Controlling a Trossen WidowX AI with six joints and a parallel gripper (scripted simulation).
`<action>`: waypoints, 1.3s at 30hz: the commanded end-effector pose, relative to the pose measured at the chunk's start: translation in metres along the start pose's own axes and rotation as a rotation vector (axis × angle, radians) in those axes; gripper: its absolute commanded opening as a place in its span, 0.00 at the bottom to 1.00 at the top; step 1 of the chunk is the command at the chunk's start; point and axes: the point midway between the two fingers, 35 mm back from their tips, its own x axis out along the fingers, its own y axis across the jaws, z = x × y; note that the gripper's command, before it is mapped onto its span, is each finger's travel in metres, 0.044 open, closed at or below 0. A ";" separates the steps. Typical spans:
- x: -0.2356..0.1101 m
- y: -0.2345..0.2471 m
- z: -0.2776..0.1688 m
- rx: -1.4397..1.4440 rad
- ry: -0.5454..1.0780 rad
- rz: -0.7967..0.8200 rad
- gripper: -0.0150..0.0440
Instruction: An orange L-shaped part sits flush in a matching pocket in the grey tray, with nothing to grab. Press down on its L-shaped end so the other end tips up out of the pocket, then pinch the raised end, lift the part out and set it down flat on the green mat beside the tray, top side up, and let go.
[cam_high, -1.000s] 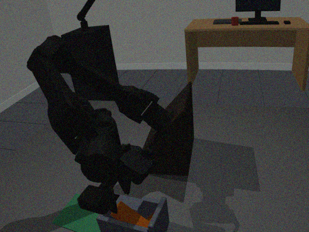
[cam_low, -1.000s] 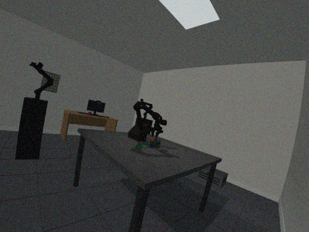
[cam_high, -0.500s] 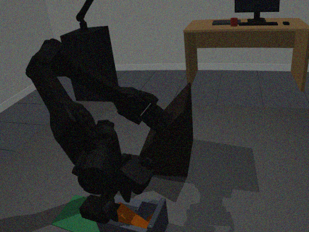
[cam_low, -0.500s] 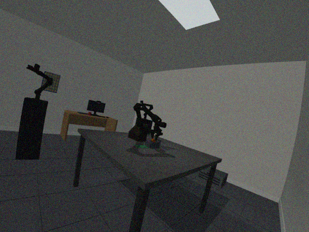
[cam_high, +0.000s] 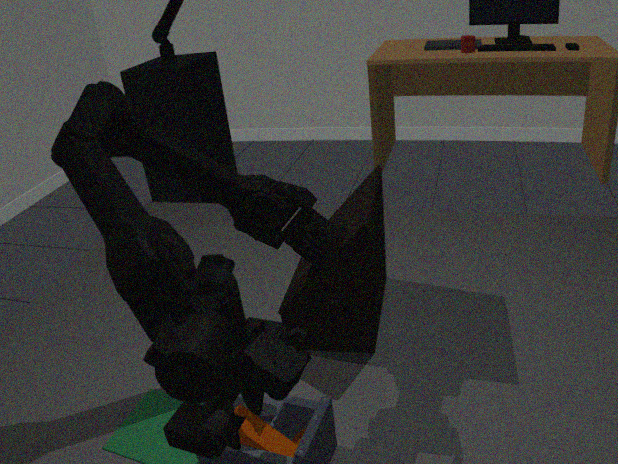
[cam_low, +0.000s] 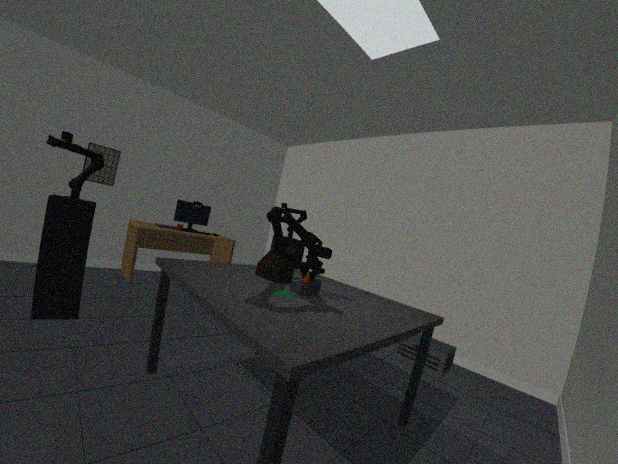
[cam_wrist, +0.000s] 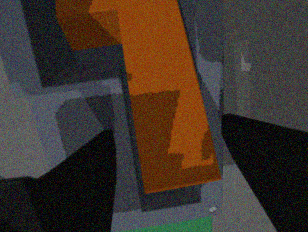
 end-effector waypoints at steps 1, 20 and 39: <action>-0.001 0.000 0.000 0.002 0.000 -0.001 0.55; -0.001 0.000 0.000 0.002 0.000 -0.001 0.25; -0.028 0.001 0.001 -0.009 0.004 0.004 0.25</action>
